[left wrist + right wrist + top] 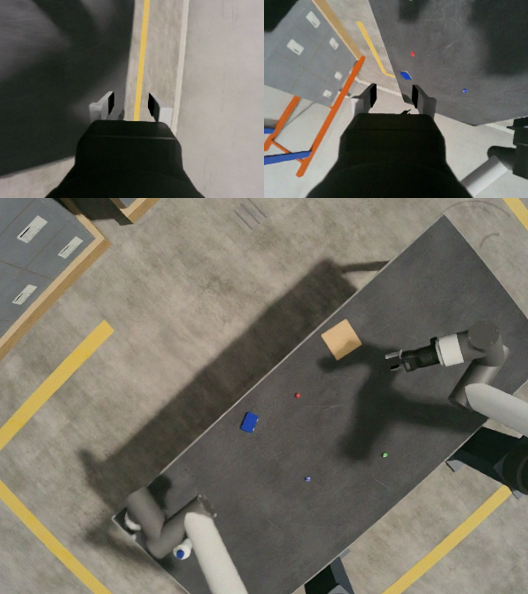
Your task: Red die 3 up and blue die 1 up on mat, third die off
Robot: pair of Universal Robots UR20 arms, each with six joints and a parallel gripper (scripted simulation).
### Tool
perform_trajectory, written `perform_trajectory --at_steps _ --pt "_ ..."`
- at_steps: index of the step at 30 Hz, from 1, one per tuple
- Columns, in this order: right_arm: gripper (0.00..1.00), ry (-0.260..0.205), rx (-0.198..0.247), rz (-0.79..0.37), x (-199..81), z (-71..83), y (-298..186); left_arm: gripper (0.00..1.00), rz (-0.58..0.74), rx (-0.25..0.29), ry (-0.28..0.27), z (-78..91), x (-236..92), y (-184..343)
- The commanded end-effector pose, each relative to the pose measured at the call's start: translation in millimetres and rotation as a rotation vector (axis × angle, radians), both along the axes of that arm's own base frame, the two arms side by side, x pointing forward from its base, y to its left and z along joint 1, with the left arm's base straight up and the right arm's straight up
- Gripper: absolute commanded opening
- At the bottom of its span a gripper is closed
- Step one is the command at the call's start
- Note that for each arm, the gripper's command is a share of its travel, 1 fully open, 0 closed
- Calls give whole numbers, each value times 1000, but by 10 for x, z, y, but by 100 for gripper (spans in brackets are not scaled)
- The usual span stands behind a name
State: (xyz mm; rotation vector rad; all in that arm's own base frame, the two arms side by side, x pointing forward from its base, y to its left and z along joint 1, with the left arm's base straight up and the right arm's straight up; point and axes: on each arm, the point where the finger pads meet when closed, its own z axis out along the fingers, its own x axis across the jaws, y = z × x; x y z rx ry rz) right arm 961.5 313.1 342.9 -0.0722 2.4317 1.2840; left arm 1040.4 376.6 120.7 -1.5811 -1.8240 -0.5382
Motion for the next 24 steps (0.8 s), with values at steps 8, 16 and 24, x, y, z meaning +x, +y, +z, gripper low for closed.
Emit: perform_trajectory --at_steps 8,16,24 --pt "100 -1 0 0 2 8 1 100 186 -89 -43 11 -1026 1470" --pt "100 -1 0 0 2 8 1 100 349 -161 -93 15 -2100 2523" --pt "100 -1 0 0 2 8 1 100 473 -213 -139 25 -2987 3194"
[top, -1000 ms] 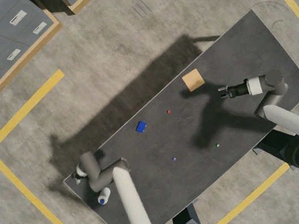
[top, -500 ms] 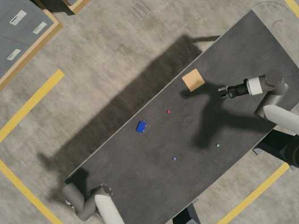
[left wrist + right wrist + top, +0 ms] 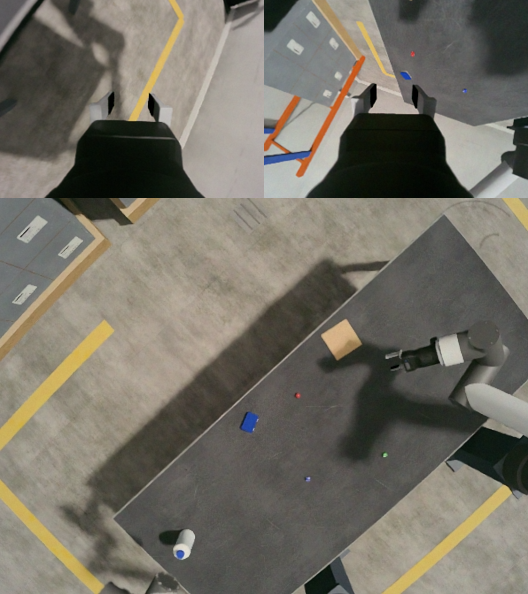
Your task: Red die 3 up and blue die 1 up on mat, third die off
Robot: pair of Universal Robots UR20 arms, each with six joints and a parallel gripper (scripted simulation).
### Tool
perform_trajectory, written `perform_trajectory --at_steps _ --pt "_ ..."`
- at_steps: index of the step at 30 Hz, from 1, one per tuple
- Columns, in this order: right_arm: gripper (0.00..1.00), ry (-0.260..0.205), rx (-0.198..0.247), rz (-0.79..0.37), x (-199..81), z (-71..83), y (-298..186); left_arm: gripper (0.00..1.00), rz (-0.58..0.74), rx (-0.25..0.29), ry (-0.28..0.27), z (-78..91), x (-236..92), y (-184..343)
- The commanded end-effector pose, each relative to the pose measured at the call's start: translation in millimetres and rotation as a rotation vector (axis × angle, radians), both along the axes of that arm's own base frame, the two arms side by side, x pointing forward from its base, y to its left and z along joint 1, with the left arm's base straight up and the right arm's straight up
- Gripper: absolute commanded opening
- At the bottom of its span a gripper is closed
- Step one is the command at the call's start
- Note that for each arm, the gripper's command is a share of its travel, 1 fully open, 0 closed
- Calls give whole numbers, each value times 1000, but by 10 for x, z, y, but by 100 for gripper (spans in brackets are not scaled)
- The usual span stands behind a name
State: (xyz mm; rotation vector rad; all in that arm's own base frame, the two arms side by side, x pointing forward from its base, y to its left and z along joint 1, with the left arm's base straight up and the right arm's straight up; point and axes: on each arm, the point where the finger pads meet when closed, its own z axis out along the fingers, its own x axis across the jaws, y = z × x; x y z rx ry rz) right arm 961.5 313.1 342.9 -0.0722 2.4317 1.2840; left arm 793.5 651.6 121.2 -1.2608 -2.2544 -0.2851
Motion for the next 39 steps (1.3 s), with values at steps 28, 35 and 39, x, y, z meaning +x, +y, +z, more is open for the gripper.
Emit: perform_trajectory --at_steps 28,35,39 --pt "100 -1 0 0 2 8 1 100 587 -185 -283 151 -4597 1980" --pt "100 -1 0 0 2 8 1 100 682 -202 -343 196 -5376 2039" --pt "100 -1 0 0 2 8 1 100 784 -216 -412 253 -6218 2024"
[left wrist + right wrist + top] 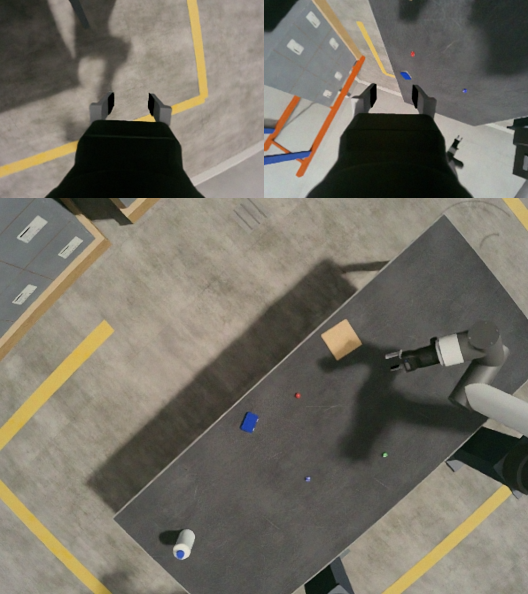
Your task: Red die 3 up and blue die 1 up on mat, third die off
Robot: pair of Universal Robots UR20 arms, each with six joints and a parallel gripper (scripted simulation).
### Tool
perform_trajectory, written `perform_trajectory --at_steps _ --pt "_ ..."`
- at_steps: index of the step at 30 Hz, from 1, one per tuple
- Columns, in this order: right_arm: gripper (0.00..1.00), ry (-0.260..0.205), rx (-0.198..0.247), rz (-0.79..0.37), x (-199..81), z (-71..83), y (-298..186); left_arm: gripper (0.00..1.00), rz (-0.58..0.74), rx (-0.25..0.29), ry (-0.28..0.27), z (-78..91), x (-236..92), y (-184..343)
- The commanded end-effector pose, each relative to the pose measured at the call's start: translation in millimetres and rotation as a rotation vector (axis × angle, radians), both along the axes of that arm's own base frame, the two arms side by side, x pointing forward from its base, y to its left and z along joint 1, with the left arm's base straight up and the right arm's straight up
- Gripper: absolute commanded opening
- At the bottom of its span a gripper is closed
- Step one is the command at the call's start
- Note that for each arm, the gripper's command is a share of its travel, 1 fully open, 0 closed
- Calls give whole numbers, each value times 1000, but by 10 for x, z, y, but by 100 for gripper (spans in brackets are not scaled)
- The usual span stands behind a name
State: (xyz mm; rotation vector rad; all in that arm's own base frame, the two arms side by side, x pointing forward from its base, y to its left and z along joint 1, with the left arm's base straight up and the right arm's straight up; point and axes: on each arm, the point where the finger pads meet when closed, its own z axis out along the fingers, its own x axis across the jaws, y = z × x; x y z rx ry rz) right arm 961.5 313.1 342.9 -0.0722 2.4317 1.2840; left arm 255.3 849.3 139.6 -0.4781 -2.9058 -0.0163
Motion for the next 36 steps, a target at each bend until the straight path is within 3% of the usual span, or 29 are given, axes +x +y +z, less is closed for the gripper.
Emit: perform_trajectory --at_steps 1,5,8,11,13,19,28,30,36 --pt "100 -1 0 0 2 8 1 100 125 -13 -77 82 -995 34" --pt "100 -1 0 0 2 8 1 100 205 -15 -125 133 -1609 -43" --pt "100 14 -40 19 -115 -112 236 100 253 -15 -154 175 -2054 -118" --pt "100 29 -86 42 -257 -242 478 100 287 -14 -175 198 -2286 -176" --pt "100 29 -86 42 -257 -242 478 100 287 -14 -175 198 -2286 -176" --pt "100 56 -192 98 -620 -526 959 100 318 -12 -195 221 -2501 -236" --pt "100 77 -335 181 -1162 -871 1455 100 322 -11 -197 224 -2527 -244" --pt "100 77 -335 181 -1162 -871 1455 100 322 -11 -197 224 -2527 -244" --pt "100 84 -465 262 -1680 -1142 1778 100 322 -11 -197 224 -2527 -244"
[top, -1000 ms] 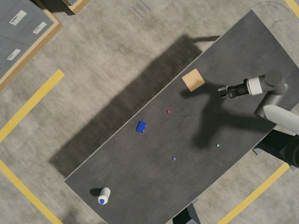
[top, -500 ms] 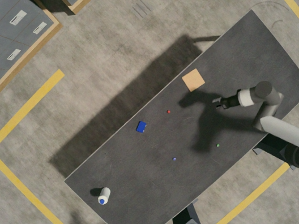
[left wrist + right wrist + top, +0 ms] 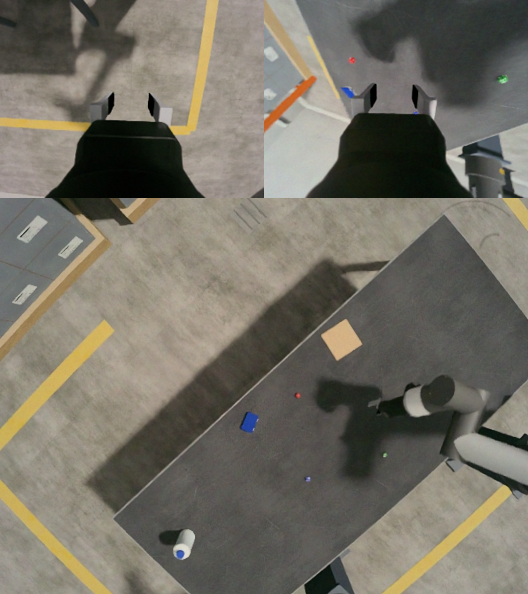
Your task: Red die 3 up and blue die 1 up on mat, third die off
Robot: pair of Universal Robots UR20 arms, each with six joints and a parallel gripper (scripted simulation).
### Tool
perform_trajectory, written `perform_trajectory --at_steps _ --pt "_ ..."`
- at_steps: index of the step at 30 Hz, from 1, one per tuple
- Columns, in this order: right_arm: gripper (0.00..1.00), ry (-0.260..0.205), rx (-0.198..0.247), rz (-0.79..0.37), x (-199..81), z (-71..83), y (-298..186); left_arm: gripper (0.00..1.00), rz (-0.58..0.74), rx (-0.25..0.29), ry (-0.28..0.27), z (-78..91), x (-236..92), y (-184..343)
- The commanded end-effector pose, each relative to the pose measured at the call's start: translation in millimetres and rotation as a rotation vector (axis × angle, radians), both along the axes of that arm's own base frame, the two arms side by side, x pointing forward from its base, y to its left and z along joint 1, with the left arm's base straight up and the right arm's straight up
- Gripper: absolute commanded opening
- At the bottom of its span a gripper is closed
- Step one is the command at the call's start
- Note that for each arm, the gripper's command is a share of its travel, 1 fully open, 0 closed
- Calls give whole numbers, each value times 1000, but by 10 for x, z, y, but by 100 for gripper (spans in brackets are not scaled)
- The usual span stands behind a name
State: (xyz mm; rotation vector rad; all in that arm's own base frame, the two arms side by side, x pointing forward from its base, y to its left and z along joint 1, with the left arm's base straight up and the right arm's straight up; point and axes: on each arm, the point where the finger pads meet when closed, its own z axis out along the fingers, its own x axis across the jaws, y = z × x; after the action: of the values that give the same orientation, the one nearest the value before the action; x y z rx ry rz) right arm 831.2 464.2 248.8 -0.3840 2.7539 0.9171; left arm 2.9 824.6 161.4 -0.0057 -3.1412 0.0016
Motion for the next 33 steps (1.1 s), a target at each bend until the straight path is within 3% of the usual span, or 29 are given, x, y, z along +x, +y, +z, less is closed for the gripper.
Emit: perform_trajectory --at_steps 1,8,11,24,33 --pt "100 10 -102 63 -385 -205 270 100 0 1 0 6 -2 4" --pt "100 8 -252 173 -1005 -470 515 100 0 1 0 6 -2 4" --pt "100 8 -252 173 -1006 -471 515 100 0 1 0 6 -2 4" --pt "100 -21 -490 369 -1954 -767 659 100 0 1 0 6 -2 4" --pt "100 -40 -580 450 -2289 -836 650 100 0 1 0 6 -2 4"
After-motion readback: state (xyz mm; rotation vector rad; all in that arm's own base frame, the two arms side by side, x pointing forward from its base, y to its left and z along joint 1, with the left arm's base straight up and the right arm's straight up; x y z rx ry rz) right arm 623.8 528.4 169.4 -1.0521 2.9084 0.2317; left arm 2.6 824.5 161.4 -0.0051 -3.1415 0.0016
